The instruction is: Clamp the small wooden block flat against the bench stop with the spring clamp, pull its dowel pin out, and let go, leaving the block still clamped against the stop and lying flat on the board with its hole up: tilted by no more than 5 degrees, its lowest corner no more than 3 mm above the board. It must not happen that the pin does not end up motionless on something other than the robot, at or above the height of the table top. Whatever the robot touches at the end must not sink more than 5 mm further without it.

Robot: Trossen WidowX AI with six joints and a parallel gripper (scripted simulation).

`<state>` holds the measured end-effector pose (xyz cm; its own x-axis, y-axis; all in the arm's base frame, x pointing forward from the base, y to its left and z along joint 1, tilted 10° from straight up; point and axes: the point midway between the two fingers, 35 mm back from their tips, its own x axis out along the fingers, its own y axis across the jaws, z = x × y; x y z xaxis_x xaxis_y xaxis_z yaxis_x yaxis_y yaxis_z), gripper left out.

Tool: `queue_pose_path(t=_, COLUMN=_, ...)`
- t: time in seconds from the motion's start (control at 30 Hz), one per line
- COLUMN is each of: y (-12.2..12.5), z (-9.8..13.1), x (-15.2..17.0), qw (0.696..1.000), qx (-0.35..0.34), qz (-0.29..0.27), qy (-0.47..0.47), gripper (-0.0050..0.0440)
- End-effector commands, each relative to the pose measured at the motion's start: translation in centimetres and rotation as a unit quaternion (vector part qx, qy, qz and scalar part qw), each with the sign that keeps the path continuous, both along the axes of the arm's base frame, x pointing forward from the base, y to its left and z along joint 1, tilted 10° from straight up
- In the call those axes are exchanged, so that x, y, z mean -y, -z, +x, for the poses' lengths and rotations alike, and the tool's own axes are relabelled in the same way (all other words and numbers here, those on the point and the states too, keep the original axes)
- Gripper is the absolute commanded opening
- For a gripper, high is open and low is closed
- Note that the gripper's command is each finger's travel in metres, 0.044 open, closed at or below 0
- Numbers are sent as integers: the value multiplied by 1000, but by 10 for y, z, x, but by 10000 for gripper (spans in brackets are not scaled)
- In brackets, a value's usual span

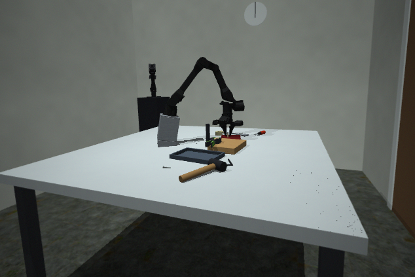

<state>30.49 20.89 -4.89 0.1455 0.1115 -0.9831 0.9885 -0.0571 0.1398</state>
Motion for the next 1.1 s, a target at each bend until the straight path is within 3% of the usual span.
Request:
queue_pose_path(t=0.0, y=0, z=0, x=0, qw=1000, qx=0, qz=0, qy=0, gripper=120)
queue_pose_path(t=0.37, y=-15, z=-3, x=2, qw=1000, qx=0, qz=0, qy=0, gripper=120)
queue_pose_path(t=1.07, y=-58, z=-13, x=10, qw=1000, qx=0, qz=0, qy=0, gripper=310)
